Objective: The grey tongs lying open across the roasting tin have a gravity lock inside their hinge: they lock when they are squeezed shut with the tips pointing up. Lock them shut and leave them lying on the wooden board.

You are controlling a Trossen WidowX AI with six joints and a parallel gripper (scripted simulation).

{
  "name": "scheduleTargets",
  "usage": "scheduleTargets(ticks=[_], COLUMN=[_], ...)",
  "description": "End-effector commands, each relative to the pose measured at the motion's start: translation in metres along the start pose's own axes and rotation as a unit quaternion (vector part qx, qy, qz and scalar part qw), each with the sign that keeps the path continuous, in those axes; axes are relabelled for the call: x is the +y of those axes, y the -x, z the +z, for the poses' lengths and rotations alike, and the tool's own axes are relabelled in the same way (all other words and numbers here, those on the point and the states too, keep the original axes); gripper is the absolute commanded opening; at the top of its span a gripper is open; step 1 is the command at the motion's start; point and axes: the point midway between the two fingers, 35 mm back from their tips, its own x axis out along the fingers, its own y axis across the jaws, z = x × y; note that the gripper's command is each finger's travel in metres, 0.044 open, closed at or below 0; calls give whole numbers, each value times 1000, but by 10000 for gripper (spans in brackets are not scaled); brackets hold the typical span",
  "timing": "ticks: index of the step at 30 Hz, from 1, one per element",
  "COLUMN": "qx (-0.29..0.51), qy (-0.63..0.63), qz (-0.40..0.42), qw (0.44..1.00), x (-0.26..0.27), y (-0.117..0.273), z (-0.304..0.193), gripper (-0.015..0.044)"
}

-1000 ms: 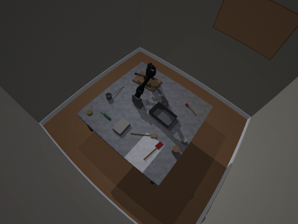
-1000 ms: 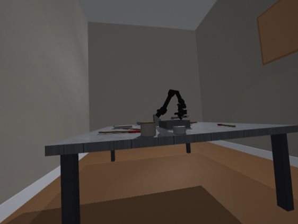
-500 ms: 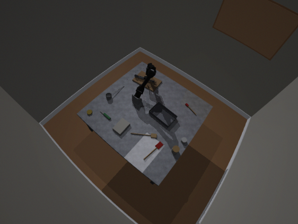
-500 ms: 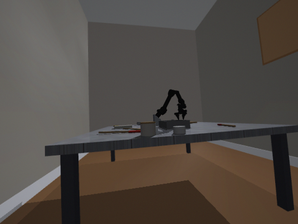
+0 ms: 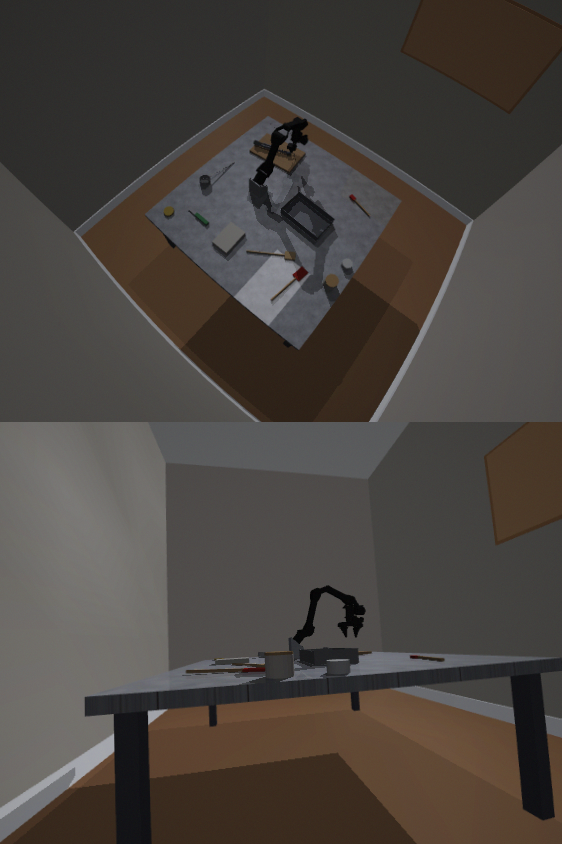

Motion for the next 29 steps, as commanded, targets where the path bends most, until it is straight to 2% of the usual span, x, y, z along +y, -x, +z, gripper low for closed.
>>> scheduleTargets(ticks=[1, 7, 13, 29], qx=[-1, -4, -9, -9], qy=[4, 4, -1, -1], qz=[10, 14, 13, 13], qw=[1000, 1000, 1000, 1000], x=[-11, -17, -20, -20], y=[30, 49, 86, 88], z=[19, 25, 22, 22], gripper=[440, 440, 440, 440])
